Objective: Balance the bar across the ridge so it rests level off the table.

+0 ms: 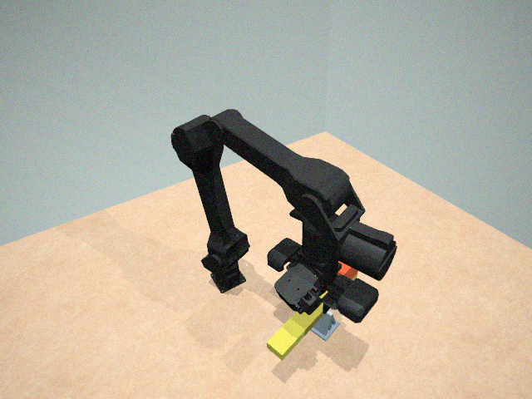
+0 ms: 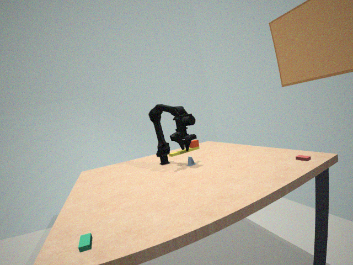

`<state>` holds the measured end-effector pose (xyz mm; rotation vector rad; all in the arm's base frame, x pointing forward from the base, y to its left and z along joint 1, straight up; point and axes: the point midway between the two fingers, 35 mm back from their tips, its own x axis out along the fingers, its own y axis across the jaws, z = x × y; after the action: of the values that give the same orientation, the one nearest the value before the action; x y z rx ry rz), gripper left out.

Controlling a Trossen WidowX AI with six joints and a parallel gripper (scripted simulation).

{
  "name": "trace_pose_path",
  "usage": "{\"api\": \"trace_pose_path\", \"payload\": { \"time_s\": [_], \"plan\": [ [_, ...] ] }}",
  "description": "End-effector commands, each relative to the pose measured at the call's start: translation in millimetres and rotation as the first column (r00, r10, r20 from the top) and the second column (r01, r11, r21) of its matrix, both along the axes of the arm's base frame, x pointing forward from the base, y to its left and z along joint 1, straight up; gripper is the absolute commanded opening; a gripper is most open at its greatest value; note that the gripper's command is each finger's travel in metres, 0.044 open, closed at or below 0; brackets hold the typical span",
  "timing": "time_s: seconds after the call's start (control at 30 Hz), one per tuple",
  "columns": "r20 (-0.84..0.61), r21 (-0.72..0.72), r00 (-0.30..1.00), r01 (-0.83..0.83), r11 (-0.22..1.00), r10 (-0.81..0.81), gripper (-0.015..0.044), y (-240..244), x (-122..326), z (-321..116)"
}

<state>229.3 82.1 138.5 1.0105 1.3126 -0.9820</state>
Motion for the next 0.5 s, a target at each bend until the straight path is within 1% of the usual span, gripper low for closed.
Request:
{"api": "trace_pose_path", "payload": {
  "time_s": [0.0, 0.47],
  "plan": [
    [-0.004, 0.003, 1.0, -0.002, 1.0, 0.002, 0.0, 1, 0, -8],
    [-0.004, 0.003, 1.0, -0.003, 1.0, 0.003, 0.0, 0, 1, -29]
  ]
}}
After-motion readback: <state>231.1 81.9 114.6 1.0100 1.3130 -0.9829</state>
